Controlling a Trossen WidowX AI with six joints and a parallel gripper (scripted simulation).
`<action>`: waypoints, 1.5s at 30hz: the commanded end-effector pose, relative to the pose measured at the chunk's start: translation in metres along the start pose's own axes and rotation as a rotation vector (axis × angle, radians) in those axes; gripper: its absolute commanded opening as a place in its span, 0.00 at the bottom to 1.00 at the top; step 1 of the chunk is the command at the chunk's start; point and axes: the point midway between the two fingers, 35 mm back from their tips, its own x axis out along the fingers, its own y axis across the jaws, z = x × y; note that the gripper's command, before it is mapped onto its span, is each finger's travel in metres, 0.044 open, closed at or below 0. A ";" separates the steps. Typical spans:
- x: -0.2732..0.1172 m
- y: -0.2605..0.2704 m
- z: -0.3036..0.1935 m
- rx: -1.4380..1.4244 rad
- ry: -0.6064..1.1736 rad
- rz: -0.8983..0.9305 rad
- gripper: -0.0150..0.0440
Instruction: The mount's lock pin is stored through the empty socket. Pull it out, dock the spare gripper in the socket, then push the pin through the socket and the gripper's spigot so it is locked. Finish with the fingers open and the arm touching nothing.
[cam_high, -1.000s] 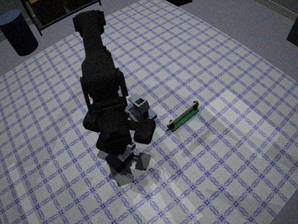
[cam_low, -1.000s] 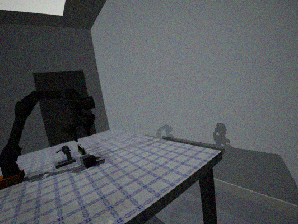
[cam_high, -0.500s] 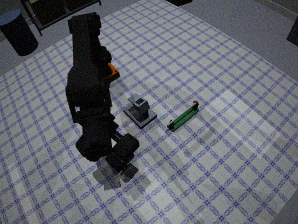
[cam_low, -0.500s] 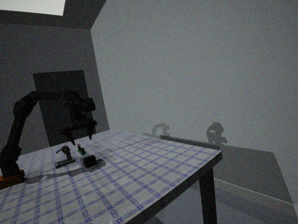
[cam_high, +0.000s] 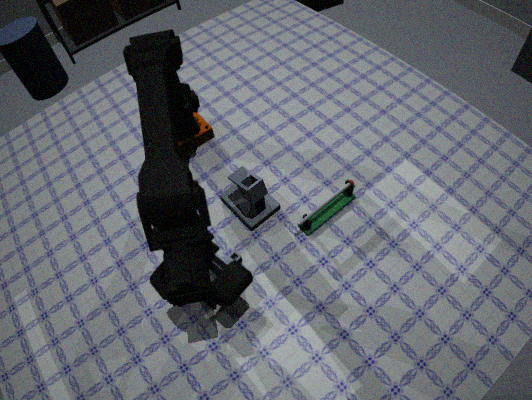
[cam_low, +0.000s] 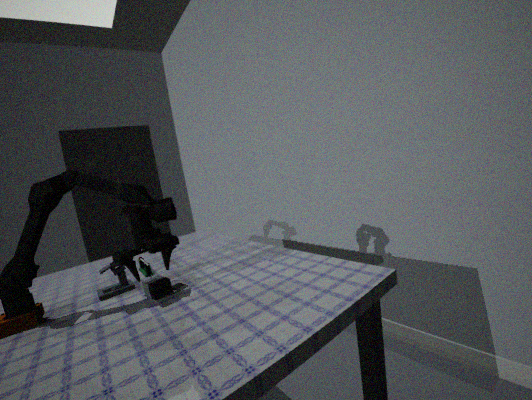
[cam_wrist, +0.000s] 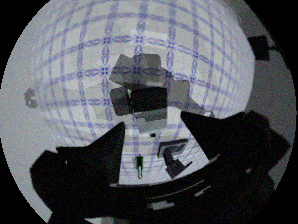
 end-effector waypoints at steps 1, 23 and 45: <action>0.006 0.000 0.001 0.002 -0.004 0.000 1.00; 0.042 0.001 0.000 0.002 -0.004 0.000 1.00; 0.055 0.000 -0.001 0.002 -0.004 0.000 0.68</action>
